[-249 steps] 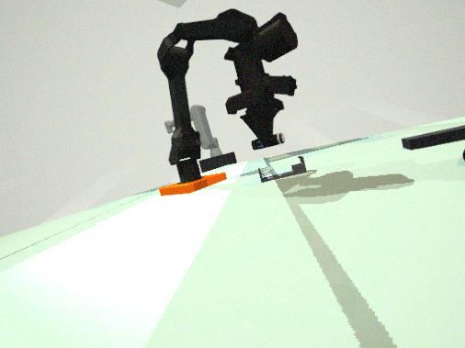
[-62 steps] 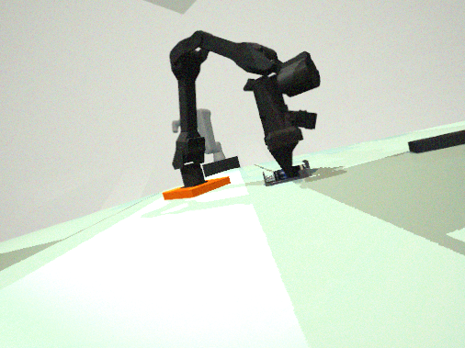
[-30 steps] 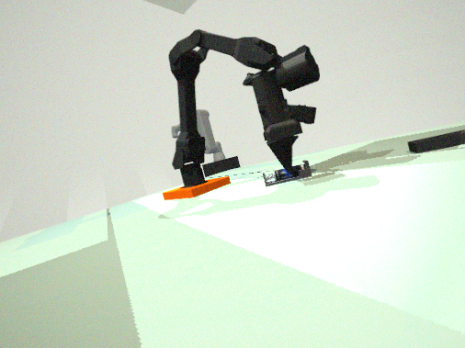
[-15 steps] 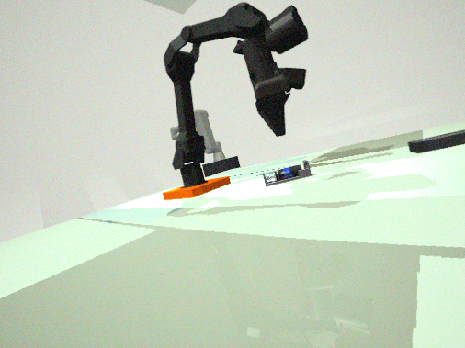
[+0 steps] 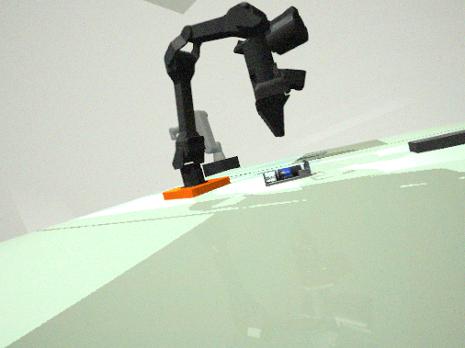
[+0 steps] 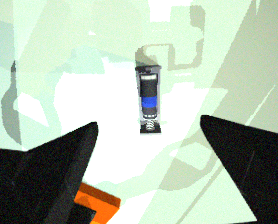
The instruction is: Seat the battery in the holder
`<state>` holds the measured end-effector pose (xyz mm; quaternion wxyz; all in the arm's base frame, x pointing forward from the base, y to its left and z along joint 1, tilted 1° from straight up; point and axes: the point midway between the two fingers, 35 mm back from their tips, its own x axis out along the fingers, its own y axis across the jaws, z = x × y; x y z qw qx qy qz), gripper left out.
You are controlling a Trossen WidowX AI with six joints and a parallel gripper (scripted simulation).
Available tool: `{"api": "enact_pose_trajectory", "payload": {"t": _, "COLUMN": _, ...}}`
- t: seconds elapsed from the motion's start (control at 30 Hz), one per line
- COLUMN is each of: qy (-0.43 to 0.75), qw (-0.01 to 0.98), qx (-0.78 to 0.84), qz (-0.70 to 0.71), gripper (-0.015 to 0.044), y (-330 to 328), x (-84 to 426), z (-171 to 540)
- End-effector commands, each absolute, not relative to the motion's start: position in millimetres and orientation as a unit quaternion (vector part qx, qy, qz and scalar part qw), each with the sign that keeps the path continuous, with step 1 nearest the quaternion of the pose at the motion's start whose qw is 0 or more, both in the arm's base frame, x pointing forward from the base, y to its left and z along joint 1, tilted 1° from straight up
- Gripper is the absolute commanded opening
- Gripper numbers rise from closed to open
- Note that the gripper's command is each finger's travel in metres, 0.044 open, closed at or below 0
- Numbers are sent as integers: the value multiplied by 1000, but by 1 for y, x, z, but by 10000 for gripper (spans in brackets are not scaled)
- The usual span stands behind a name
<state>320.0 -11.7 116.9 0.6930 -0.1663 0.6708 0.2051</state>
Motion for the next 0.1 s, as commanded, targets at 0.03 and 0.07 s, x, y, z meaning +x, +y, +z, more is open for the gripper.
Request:
{"api": "enact_pose_trajectory", "payload": {"t": 0.03, "qy": 670, "qw": 693, "qx": -167, "qz": 206, "gripper": 440, "y": -12, "x": 320, "z": 117}}
{"api": "enact_pose_trajectory", "payload": {"t": 0.07, "qy": 670, "qw": 693, "qx": -167, "qz": 206, "gripper": 440, "y": -12, "x": 320, "z": 117}}
